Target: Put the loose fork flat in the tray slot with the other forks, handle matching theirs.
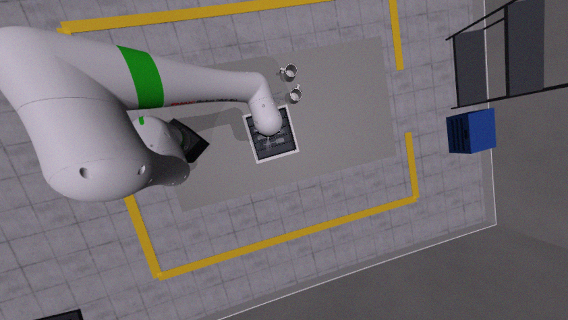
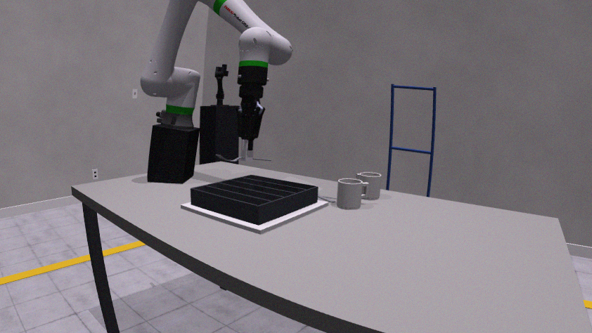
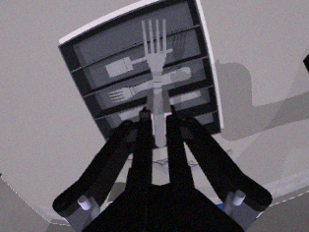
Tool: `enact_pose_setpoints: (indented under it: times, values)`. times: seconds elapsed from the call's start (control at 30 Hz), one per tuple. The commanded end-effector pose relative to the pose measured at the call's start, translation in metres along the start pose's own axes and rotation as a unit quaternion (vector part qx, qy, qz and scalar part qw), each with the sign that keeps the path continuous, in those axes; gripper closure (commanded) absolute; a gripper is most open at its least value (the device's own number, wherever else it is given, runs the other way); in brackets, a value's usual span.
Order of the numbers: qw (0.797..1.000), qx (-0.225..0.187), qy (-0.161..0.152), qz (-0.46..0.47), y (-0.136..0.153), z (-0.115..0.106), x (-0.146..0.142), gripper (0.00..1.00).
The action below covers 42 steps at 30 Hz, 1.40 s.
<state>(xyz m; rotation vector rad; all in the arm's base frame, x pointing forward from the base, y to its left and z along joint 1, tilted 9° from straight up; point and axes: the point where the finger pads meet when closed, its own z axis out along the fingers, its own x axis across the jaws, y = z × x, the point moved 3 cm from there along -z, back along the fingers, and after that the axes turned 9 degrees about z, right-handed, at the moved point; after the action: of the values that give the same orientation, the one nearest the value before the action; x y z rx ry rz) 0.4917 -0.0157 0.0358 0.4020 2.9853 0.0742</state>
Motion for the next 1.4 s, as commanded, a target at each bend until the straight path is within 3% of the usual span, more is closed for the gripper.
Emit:
enact_pose_setpoints:
  times: [0.0,0.03,0.27,0.5,0.57,0.6,0.7,0.87,1.07,1.13,1.17,1.37]
  values:
    - [0.996,-0.012,0.003,-0.087,-0.0009,-0.0001,-0.0005,0.97]
    - [0.987,-0.011,0.000,-0.162,-0.0008,-0.0001,-0.0003,0.97]
    - [0.944,-0.002,-0.008,-0.329,-0.0004,-0.0001,0.0002,0.97]
    - [0.870,0.004,-0.013,-0.493,-0.0003,-0.0001,0.0006,0.97]
    - [0.870,0.004,-0.013,-0.493,-0.0003,-0.0001,0.0006,0.97]
    - [0.831,0.004,-0.013,-0.556,-0.0004,-0.0001,0.0006,0.97]
    - [0.793,0.004,-0.014,-0.609,-0.0005,-0.0001,0.0006,0.97]
    - [0.713,-0.004,-0.012,-0.701,-0.0008,0.0000,0.0000,0.97]
    - [0.619,-0.048,0.023,-0.784,-0.0005,0.0008,-0.0041,0.97]
    - [0.619,-0.048,0.023,-0.784,-0.0005,0.0008,-0.0041,0.97]
    - [0.609,-0.055,0.027,-0.791,-0.0005,0.0008,-0.0046,0.97]
    - [0.609,-0.055,0.027,-0.791,-0.0005,0.0008,-0.0046,0.97]
